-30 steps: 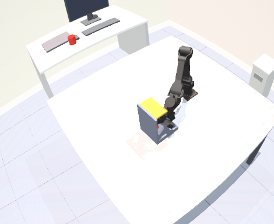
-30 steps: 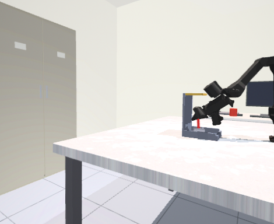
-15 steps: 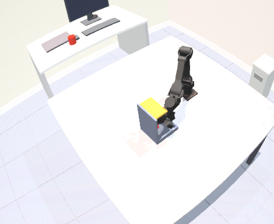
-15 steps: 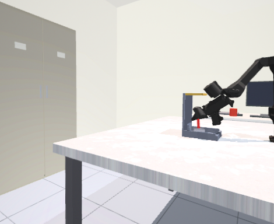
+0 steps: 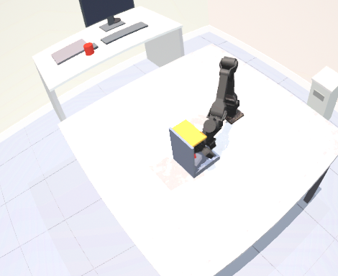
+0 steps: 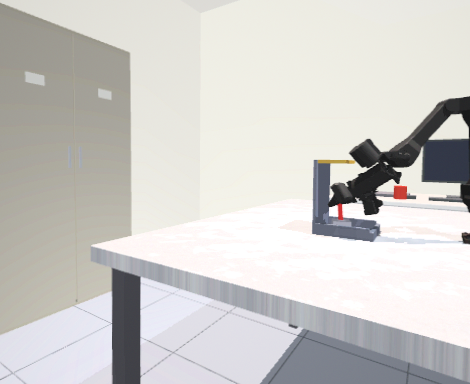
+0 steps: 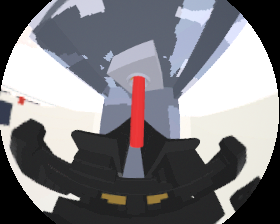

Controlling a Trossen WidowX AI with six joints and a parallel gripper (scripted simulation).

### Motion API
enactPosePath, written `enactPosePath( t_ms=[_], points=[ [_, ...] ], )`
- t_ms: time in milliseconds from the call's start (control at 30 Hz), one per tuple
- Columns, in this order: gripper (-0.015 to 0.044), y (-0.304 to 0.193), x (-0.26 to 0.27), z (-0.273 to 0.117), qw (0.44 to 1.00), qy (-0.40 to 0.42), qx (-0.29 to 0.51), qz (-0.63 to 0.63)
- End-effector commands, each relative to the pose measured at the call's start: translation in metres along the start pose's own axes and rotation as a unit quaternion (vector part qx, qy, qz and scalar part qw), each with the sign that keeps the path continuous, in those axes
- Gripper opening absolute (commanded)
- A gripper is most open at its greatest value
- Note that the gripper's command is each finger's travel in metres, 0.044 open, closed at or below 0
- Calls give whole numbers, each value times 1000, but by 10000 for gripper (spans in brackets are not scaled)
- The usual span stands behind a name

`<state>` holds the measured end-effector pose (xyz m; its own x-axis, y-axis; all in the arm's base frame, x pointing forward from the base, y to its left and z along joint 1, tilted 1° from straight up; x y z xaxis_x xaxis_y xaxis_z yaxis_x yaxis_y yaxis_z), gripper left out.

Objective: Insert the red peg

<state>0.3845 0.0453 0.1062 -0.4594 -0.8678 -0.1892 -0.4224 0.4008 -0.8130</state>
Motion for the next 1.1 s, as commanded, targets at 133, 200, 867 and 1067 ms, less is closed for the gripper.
enactPosePath(
  t_ms=[133, 200, 867, 1067],
  points=[
    [184, 0, 0, 0, 1000, 0, 0, 0],
    [220, 0, 0, 0, 1000, 0, 0, 0],
    [220, -10, -3, -26, 1000, 3, -7, -5],
    [220, -14, -4, -36, 1000, 4, -10, -6]
  ],
)
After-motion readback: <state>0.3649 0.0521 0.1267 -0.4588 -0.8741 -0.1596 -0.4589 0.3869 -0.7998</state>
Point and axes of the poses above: the point midway between the two fingers, 35 mm back from their tips, its own z axis out along the fingers, its own x axis across the jaws, y = z × x, the point moved 1 cm from there along -z, back along the fingers, and after that the axes turned 11 degrees about z, right-handed, at the moved point
